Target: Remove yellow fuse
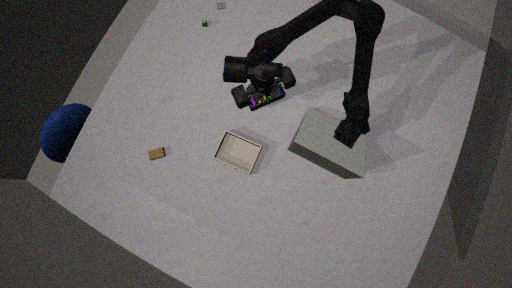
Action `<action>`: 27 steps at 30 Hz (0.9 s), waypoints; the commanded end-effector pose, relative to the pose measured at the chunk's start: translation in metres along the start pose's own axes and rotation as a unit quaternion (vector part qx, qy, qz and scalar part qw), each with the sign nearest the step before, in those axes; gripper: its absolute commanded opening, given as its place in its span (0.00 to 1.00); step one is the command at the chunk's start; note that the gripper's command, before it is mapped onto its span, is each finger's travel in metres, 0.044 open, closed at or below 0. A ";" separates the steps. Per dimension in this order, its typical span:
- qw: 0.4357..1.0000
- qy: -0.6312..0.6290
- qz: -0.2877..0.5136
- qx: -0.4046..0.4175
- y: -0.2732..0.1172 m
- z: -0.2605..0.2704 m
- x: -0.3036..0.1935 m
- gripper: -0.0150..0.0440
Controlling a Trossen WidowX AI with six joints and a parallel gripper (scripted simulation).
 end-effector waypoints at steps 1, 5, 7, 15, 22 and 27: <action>1.000 0.003 0.000 0.002 -0.003 0.001 0.000 0.25; 1.000 0.002 0.000 0.002 -0.005 0.001 0.000 0.25; 1.000 0.002 0.000 0.002 -0.006 0.001 0.000 0.25; 1.000 0.002 0.000 0.002 -0.010 0.001 0.000 0.25; 1.000 0.002 0.000 0.002 -0.013 0.001 0.000 0.25; 1.000 0.002 0.000 0.002 -0.016 0.001 0.000 0.25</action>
Point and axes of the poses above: the point midway between the two fingers, 35 mm back from their tips, its own y axis out along the fingers, its own z axis across the jaws, x = y × z, the point moved 5 cm from there along -y, back along the fingers, and after that the axes turned 7 degrees about -y, right-handed, at the moved point
